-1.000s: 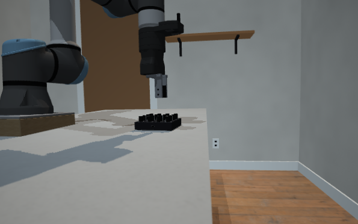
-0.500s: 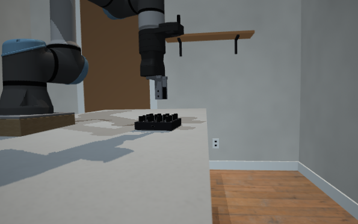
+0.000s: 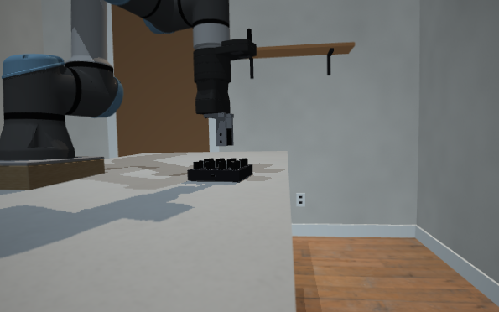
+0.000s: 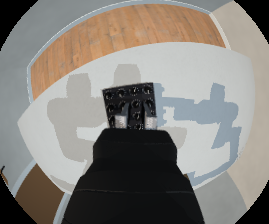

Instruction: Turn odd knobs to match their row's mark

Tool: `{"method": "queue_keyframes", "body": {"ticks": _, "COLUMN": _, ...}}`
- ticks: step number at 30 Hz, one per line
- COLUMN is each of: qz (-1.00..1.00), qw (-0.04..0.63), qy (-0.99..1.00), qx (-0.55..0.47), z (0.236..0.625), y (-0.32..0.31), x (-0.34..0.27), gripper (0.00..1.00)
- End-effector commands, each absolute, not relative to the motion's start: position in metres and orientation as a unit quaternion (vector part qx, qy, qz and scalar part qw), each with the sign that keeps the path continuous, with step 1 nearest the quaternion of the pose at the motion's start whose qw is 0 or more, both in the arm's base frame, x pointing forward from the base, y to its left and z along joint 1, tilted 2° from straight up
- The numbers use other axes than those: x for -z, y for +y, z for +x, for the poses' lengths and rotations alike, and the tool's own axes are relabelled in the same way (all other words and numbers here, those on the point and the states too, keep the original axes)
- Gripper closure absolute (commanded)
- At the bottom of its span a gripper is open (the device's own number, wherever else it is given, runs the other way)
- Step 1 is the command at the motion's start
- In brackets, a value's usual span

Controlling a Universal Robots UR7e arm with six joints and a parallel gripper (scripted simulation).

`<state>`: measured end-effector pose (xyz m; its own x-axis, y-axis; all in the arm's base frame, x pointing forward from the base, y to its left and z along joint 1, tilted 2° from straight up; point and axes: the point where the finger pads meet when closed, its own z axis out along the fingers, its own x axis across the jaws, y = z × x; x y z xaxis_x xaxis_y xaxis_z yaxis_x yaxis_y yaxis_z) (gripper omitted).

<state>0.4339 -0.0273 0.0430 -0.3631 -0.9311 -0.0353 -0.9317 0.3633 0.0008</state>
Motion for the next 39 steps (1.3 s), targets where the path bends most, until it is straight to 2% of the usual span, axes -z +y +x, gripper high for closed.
{"method": "queue_keyframes", "body": {"ticks": 1, "qz": -0.564, "qw": 0.015, "qy": 0.825, "qx": -0.010, "z": 0.435, "y": -0.027, "x": -0.038, "gripper": 0.54}}
{"method": "queue_keyframes", "body": {"ticks": 39, "qz": -0.564, "qw": 0.015, "qy": 0.825, "qx": -0.010, "z": 0.435, "y": -0.027, "x": -0.019, "gripper": 0.54}}
